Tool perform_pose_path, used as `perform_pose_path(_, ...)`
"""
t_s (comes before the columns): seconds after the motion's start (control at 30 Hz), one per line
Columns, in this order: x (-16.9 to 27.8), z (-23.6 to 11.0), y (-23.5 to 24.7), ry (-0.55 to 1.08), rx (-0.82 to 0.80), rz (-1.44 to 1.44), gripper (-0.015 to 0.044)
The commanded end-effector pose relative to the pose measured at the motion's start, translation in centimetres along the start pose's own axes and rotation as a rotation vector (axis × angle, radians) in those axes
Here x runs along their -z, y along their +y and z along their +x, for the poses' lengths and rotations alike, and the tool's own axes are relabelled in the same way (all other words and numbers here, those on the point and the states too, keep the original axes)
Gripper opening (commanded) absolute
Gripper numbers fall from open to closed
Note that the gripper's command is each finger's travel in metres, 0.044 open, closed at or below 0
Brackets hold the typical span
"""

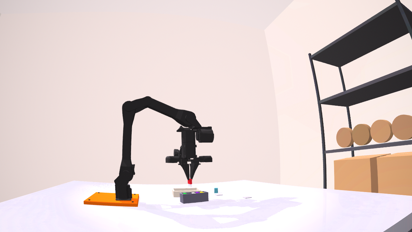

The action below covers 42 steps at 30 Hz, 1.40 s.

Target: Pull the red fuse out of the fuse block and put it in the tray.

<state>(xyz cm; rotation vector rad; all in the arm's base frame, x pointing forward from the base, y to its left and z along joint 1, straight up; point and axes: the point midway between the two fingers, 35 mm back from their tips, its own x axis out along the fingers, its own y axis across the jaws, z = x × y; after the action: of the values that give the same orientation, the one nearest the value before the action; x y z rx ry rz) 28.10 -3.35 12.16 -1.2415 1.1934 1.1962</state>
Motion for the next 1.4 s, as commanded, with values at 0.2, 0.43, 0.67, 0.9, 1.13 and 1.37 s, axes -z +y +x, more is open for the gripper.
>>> perform_pose_path(0.2, -4.8, -0.2, -2.2, -0.009, 0.001, -0.004, 0.0000)
perform_pose_path(0.43, -8.7, -0.3, -3.3, -0.013, 0.002, -0.004, 0.0000)
perform_pose_path(0.67, -12.8, -0.3, -3.9, -0.016, 0.002, -0.003, 0.0000)
perform_pose_path(0.9, -16.3, -0.3, -3.9, -0.019, 0.002, -0.003, 0.0000)
perform_pose_path(1.13, -16.3, 0.3, -3.9, -0.019, 0.002, -0.003, 0.0000)
perform_pose_path(1.37, -16.3, 1.4, -4.0, -0.019, 0.002, -0.003, 0.0000)
